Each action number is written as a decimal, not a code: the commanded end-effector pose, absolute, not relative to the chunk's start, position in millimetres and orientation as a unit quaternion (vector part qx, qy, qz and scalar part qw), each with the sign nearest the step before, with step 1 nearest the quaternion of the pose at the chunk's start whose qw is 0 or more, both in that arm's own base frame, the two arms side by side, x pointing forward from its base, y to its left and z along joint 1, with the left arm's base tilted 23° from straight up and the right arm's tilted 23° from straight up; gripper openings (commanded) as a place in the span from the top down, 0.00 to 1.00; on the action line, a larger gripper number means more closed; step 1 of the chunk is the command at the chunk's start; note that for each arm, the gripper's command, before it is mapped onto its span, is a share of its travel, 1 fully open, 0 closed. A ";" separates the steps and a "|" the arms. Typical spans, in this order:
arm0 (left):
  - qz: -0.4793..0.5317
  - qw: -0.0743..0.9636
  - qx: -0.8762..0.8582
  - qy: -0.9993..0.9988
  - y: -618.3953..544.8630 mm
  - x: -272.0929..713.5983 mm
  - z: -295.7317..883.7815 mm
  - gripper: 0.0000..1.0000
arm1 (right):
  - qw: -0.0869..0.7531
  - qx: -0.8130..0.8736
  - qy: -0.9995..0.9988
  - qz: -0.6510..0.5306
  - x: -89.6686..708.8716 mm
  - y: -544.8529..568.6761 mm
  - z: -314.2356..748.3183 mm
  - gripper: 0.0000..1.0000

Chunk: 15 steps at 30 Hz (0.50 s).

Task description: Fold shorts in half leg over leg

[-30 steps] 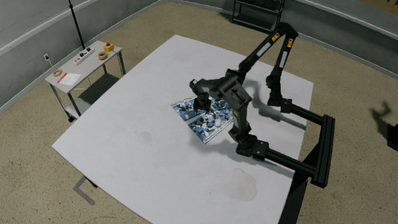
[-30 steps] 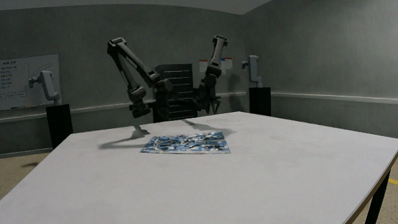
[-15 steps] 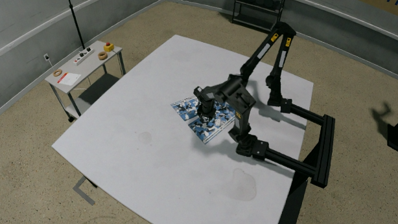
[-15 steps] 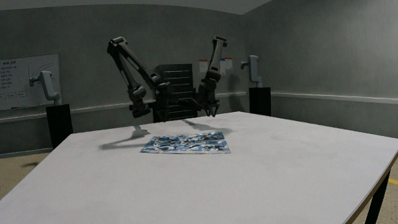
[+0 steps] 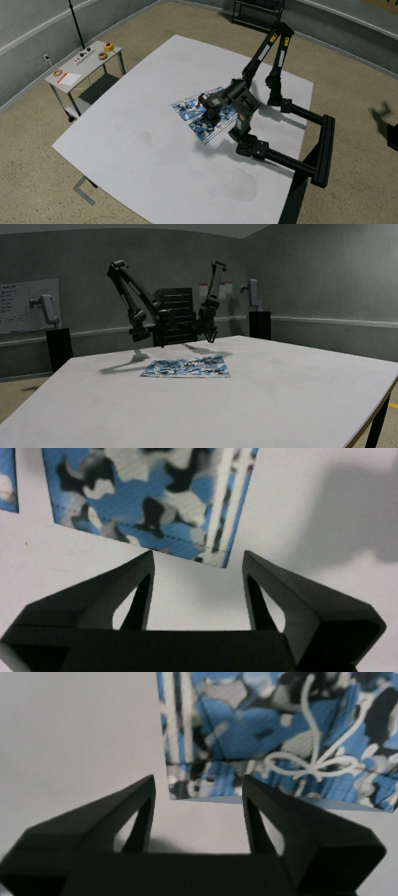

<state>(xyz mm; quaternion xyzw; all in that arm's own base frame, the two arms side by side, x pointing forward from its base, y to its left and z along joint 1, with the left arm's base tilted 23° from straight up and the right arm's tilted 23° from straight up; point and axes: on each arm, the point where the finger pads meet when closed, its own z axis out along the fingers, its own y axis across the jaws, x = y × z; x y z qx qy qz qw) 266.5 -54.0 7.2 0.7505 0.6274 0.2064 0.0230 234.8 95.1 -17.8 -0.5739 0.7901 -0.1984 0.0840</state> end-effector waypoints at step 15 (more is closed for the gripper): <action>0.210 0.013 0.795 0.569 -38.9 248.8 -12.5 0.44 | 0.066 -0.577 0.786 -0.213 224.3 86.4 -31.5 0.44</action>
